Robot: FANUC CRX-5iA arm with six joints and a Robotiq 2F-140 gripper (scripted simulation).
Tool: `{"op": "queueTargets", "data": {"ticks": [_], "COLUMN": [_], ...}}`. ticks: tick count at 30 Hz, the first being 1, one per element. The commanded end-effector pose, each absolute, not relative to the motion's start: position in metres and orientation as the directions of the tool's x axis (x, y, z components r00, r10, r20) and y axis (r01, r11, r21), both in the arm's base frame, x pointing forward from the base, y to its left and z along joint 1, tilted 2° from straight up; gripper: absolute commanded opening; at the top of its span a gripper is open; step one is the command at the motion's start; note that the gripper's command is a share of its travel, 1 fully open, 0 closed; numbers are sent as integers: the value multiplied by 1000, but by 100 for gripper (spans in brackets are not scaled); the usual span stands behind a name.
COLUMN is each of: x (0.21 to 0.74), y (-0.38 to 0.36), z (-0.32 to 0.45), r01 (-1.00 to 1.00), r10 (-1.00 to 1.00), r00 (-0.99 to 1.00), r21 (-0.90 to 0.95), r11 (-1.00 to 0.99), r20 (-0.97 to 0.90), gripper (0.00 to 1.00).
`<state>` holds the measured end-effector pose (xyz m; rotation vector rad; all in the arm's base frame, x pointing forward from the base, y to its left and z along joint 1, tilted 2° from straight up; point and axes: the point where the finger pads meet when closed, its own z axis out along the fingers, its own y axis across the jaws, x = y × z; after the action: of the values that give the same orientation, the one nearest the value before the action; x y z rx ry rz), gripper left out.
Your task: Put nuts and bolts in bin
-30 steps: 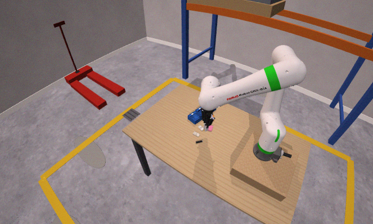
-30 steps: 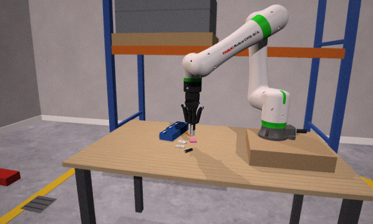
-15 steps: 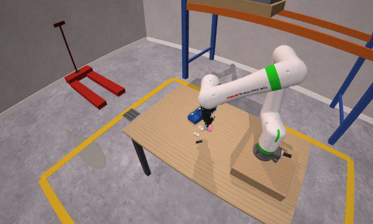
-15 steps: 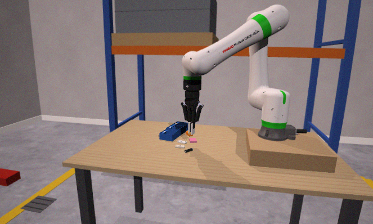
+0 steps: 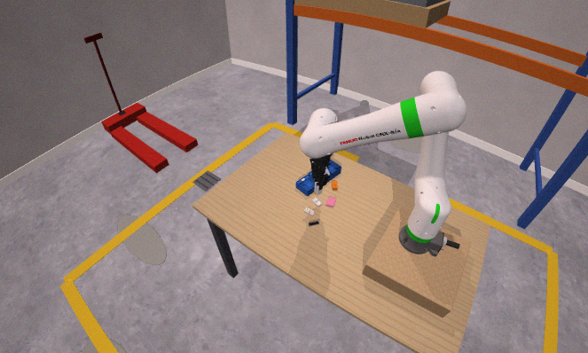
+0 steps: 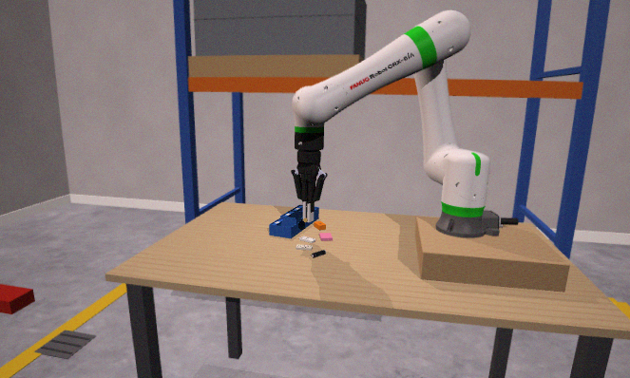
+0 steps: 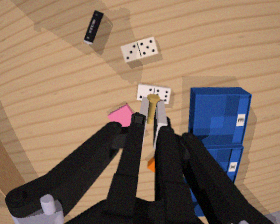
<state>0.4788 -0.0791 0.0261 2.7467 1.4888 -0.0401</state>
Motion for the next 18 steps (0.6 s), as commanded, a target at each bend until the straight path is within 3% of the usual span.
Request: {"op": "queueTargets", "data": {"ticks": [1,6,18], "x": [495,512,555], "y": [-93,-109,-149], "z": [26,26,27], "r01": [838,922,925], "r10": [838,922,925], "r00": [545,386,379], "r21": [1,-4,-5], "r11": [-545,-386,-379], "r20": [-30,-30,-30], "gripper": [6,6,6]}}
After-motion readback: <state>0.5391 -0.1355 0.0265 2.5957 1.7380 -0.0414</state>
